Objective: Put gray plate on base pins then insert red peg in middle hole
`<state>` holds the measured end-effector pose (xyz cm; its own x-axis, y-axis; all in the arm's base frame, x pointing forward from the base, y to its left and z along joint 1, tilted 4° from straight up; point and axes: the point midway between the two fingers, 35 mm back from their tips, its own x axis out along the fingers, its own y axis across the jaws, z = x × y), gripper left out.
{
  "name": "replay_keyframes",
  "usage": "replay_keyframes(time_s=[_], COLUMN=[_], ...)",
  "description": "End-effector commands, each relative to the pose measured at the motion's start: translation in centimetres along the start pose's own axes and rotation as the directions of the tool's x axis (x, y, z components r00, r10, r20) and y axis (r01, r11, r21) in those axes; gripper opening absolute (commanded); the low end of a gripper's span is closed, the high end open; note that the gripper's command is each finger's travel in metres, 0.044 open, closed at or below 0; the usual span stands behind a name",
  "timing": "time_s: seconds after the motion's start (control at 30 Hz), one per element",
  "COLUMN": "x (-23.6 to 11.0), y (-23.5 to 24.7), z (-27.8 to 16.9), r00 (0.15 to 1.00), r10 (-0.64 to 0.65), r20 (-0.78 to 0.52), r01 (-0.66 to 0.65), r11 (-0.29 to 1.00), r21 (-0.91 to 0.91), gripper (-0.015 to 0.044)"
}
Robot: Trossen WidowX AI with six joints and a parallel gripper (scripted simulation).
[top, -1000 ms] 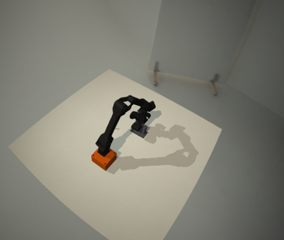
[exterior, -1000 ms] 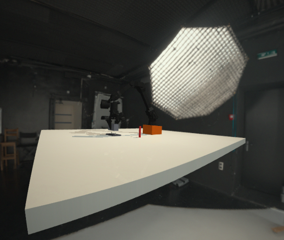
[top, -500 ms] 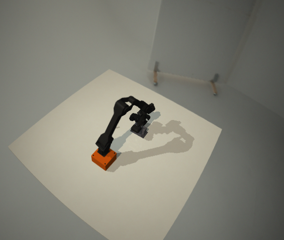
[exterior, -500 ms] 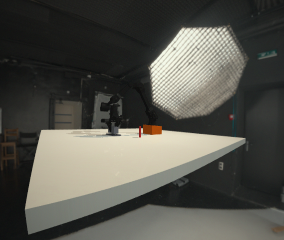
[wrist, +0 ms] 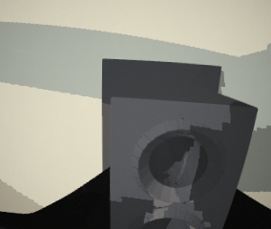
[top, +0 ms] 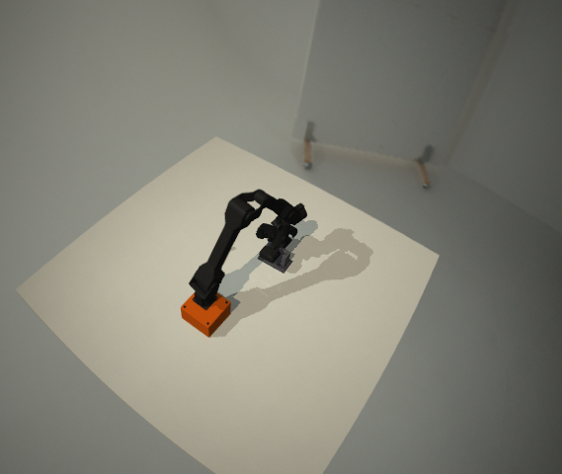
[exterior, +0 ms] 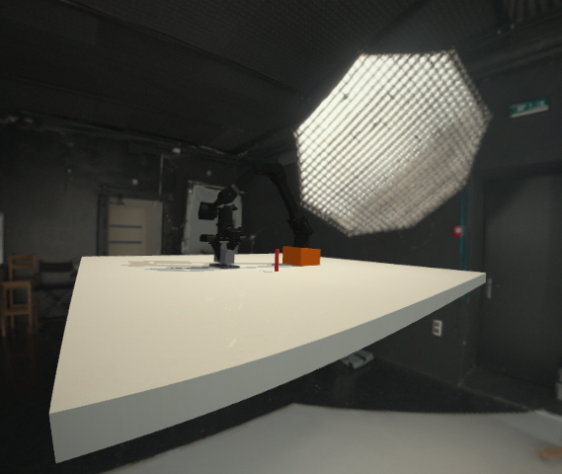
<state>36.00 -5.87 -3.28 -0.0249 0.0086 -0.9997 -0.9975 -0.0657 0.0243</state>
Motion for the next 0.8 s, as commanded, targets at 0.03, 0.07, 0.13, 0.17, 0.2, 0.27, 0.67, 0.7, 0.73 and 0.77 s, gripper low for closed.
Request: replay_keyframes(time_s=[0.03, 0.07, 0.13, 0.17, 0.2, 0.27, 0.67, 0.7, 0.73, 0.77], x=[0.0, 0.0, 0.0, 0.0, 0.0, 0.0, -11.8, -11.8, -11.8, -11.8], y=[0.0, 0.0, 0.0, 0.0, 0.0, 0.0, -0.2, -0.4, -0.5, -0.5], z=[0.0, 0.0, 0.0, 0.0, 0.0, 0.0, 0.0, 0.0, 0.0, 0.0], r00=[1.0, 1.0, 1.0, 1.0, 1.0, 1.0, 1.0, 1.0, 1.0, 1.0], r10=[-0.001, -0.001, -0.001, -0.001, -0.001, -0.001, 0.008, 0.008, 0.008, 0.008], r20=[0.0, 0.0, 0.0, 0.0, 0.0, 0.0, -0.001, -0.001, -0.001, -0.001], r01=[0.001, 0.001, 0.001, 0.001, 0.001, 0.001, -0.008, -0.008, -0.008, -0.008], r11=[1.0, 1.0, 1.0, 1.0, 1.0, 1.0, 1.0, 1.0, 1.0, 1.0], r21=[0.0, 0.0, 0.0, 0.0, 0.0, 0.0, -0.003, -0.003, -0.003, -0.003], gripper=[0.0289, 0.0315, 0.0368, 0.0394, 0.042, 0.044, 0.044, 0.044, 0.044, 0.044])
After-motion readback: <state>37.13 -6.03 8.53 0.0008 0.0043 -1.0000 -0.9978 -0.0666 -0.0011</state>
